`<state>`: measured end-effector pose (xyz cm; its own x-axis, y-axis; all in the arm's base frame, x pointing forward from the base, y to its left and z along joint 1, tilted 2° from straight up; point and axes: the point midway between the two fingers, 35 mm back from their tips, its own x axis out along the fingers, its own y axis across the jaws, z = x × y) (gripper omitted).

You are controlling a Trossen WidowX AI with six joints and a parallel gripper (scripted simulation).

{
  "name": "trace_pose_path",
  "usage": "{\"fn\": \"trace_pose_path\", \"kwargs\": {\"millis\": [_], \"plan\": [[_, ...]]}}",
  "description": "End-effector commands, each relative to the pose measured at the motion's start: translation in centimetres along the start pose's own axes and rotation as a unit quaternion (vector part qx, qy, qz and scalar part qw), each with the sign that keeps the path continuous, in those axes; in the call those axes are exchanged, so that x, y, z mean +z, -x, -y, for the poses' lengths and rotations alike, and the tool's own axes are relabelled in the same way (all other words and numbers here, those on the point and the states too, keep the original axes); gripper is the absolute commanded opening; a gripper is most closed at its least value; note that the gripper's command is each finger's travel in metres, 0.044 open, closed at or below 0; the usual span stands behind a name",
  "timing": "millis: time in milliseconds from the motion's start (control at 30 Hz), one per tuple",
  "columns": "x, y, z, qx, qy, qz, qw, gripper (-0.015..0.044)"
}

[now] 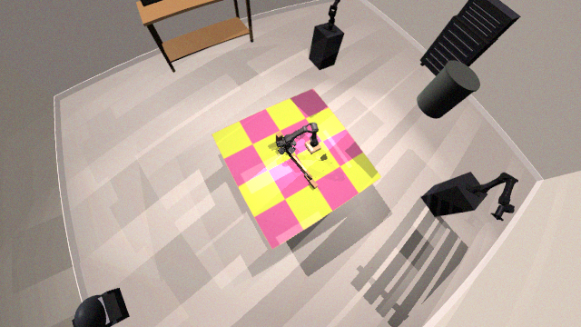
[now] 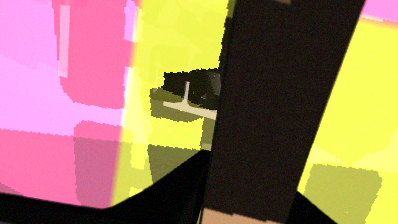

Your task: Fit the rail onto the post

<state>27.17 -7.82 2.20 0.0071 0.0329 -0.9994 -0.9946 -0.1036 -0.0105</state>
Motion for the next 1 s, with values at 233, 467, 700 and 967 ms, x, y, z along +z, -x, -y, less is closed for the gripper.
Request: {"fn": "trace_pose_path", "kwargs": {"millis": [233,467,700,967], "plan": [[0.0,1.0,0.4,-0.007,0.000,0.000,1.000,0.0000],[0.0,1.3,0.4,-0.007,0.000,0.000,1.000,0.0000],[0.0,1.7,0.4,-0.007,0.000,0.000,1.000,0.0000],[0.0,2.1,0.4,-0.007,0.000,0.000,1.000,0.0000]]}}
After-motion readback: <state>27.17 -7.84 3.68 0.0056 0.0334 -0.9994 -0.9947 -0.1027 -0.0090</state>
